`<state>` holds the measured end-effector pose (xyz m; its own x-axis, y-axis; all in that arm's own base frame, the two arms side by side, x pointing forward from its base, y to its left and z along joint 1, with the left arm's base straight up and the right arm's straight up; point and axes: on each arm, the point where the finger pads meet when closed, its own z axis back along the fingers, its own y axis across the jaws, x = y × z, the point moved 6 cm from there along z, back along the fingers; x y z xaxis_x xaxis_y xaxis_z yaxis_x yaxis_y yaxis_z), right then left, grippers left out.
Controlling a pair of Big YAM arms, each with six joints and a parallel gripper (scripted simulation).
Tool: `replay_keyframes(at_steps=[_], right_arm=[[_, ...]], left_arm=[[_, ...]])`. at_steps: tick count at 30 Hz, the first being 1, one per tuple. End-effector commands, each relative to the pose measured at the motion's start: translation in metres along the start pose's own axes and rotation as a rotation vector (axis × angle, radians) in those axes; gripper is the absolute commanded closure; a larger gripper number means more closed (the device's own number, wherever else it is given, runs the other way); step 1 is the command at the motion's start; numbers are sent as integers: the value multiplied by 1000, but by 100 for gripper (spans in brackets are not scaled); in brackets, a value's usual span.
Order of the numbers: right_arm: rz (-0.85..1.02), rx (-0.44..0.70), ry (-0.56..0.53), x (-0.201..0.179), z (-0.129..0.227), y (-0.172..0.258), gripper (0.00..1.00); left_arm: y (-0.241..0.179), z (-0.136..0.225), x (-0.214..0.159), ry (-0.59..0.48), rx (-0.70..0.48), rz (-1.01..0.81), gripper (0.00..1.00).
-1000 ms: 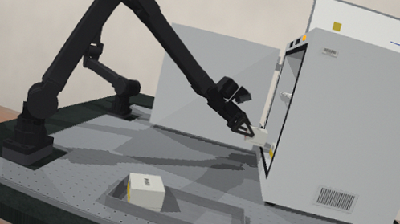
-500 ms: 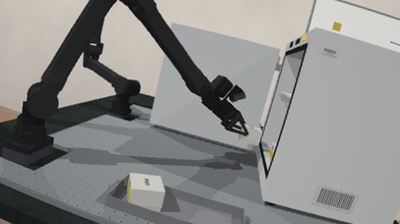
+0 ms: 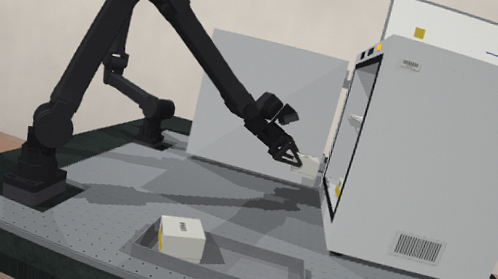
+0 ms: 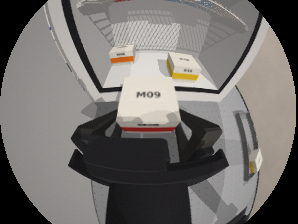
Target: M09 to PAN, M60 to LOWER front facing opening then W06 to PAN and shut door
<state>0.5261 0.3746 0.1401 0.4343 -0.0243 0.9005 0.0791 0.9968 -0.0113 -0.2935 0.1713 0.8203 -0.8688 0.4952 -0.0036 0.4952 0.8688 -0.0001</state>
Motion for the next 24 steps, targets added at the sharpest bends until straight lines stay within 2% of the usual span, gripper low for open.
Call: replay_keyframes(at_steps=[1, 5, 6, 9, 12, 24], right_arm=[[-52, 27, -51, 20, 18, 8, 23], [-52, 27, -50, 19, 21, 8, 23], [-33, 18, -31, 2, 15, 9, 23], [-53, 27, -50, 16, 27, 8, 23], [-42, 16, -44, 17, 16, 9, 23], [-32, 14, -44, 18, 19, -30, 23]], left_arm=[[0, -4, -15, 33, 0, 11, 100], [0, -4, -15, 33, 0, 11, 100], [0, -4, -15, 33, 0, 11, 100], [0, -4, -15, 33, 0, 11, 100], [0, -4, -15, 33, 0, 11, 100], [0, -4, -15, 33, 0, 11, 100]])
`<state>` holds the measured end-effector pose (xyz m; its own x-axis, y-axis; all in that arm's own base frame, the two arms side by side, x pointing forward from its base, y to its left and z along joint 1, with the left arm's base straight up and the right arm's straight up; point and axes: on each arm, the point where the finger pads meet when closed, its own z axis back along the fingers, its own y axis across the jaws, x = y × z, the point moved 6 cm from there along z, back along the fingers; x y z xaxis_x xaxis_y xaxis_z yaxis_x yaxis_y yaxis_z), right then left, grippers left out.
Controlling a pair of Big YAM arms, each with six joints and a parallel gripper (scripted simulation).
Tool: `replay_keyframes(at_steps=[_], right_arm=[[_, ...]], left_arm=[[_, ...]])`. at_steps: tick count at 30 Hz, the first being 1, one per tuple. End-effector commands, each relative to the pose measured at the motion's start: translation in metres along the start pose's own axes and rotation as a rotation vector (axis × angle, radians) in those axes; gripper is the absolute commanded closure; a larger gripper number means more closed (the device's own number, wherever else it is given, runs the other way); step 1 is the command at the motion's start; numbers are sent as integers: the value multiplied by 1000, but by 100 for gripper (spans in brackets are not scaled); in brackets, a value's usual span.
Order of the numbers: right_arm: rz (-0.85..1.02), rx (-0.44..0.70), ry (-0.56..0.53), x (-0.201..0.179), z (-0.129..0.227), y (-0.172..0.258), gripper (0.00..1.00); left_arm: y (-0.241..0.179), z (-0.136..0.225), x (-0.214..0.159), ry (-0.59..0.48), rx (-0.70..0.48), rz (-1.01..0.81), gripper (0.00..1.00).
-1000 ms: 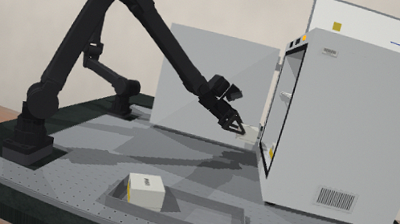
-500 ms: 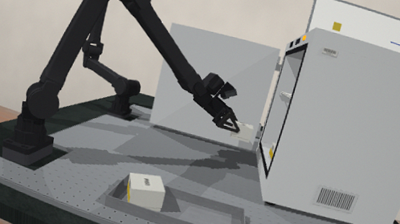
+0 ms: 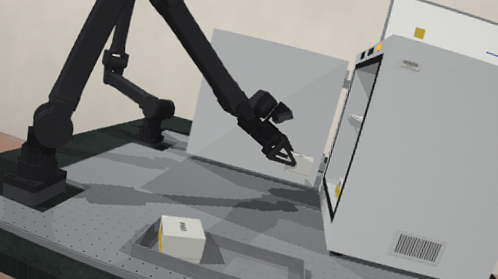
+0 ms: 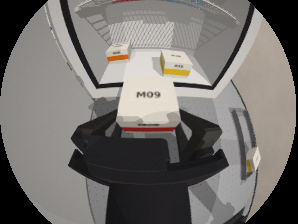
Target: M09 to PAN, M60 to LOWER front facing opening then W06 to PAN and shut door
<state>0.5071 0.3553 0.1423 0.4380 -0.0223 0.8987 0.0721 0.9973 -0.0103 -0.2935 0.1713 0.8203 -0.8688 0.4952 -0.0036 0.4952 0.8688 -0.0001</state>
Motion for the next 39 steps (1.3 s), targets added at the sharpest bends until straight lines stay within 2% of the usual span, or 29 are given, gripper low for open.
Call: replay_keyframes(at_steps=[1, 39], right_arm=[[-34, 7, -48, 24, 3, -12, 23], [-23, 12, -53, 20, 7, -126, 23]], left_arm=[[0, -4, -15, 33, 0, 11, 100], [0, -4, -15, 33, 0, 11, 100]])
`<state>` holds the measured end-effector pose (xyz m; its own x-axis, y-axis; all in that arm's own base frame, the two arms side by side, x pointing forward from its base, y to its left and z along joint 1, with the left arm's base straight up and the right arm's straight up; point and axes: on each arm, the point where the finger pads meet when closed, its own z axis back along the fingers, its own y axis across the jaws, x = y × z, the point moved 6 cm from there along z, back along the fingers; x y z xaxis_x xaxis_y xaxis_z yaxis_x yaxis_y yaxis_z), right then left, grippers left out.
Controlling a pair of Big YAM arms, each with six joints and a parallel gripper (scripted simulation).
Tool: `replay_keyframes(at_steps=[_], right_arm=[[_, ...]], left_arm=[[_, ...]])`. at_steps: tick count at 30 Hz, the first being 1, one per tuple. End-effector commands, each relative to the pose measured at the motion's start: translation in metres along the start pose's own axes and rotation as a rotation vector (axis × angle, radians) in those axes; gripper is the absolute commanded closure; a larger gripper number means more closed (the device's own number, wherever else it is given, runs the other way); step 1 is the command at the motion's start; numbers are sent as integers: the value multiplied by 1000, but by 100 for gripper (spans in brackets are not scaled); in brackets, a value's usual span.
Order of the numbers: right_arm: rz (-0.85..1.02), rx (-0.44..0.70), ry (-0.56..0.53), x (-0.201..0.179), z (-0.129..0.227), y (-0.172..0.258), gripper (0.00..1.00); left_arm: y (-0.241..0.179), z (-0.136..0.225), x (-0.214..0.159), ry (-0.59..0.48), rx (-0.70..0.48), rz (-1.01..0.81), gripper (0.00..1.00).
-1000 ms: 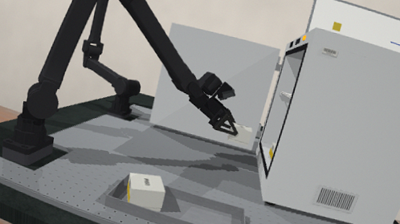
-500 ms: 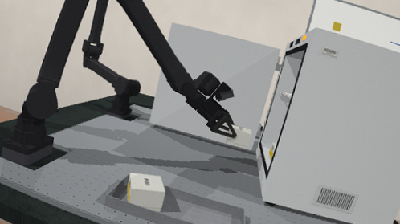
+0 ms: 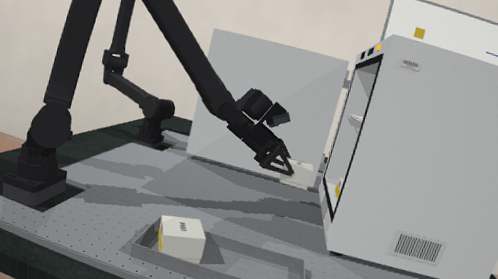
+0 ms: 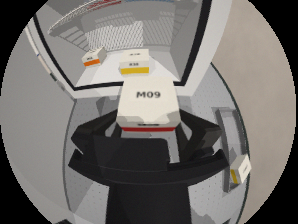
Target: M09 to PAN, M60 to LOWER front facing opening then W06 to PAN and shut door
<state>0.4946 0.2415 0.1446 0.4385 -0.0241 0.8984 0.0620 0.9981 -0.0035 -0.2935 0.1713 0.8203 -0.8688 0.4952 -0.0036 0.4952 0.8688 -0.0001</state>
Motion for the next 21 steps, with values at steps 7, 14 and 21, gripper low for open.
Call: replay_keyframes(at_steps=[7, 14, 21], right_arm=[[-19, -1, -54, 20, 5, -35, 23], [-17, 1, -55, 20, 5, -52, 23], [-15, 0, -56, 20, 7, -75, 23]], left_arm=[[0, -4, -15, 33, 0, 11, 100], [0, -4, -15, 33, 0, 11, 100], [0, -4, -15, 33, 0, 11, 100]])
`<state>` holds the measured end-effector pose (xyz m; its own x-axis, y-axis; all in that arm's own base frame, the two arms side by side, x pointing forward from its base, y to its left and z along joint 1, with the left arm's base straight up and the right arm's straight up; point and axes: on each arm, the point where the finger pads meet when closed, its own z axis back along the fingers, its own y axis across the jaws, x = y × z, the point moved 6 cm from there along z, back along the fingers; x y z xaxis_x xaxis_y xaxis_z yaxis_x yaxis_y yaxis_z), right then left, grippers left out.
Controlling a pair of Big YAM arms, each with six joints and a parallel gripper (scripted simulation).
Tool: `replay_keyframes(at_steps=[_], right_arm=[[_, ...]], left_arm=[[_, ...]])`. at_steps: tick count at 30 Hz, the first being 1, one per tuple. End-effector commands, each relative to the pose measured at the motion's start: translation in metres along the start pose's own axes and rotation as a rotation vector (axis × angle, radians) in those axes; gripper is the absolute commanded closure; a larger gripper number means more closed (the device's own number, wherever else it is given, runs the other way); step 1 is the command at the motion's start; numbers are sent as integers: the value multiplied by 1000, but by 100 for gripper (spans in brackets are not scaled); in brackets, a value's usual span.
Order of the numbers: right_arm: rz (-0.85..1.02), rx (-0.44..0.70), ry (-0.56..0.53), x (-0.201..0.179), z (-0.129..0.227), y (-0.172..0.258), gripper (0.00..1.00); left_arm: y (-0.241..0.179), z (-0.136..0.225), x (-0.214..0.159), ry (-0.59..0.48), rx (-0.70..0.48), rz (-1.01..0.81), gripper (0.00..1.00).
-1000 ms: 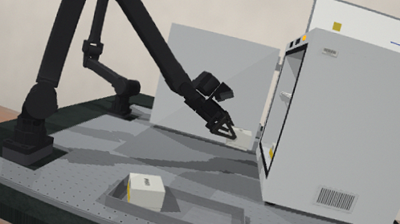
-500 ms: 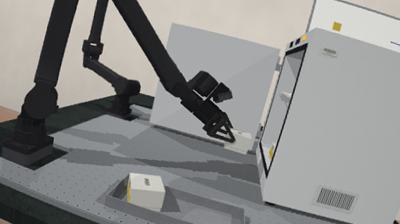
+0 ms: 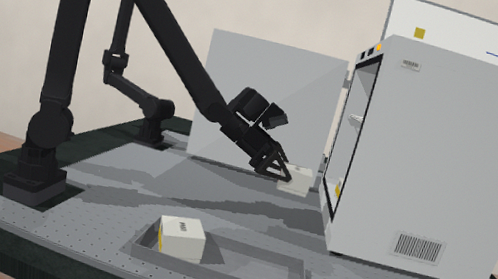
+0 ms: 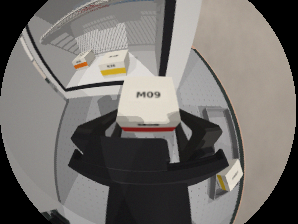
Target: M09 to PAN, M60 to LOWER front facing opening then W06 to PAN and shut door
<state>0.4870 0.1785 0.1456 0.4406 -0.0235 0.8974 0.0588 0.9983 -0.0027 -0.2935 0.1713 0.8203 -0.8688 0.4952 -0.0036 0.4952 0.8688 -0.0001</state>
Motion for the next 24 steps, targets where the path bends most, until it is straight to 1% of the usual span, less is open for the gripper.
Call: replay_keyframes(at_steps=[1, 6, 21, 24], right_arm=[[-16, -3, -58, 20, 3, -15, 23], [-15, -3, -59, 20, 4, -25, 23], [-8, 0, -61, 19, 7, -75, 23], [-8, 0, -61, 19, 8, -79, 23]], left_arm=[[0, -4, -15, 33, 0, 11, 100], [0, -4, -15, 33, 0, 11, 100], [0, -4, -15, 33, 0, 11, 100], [0, -4, -15, 33, 0, 11, 100]])
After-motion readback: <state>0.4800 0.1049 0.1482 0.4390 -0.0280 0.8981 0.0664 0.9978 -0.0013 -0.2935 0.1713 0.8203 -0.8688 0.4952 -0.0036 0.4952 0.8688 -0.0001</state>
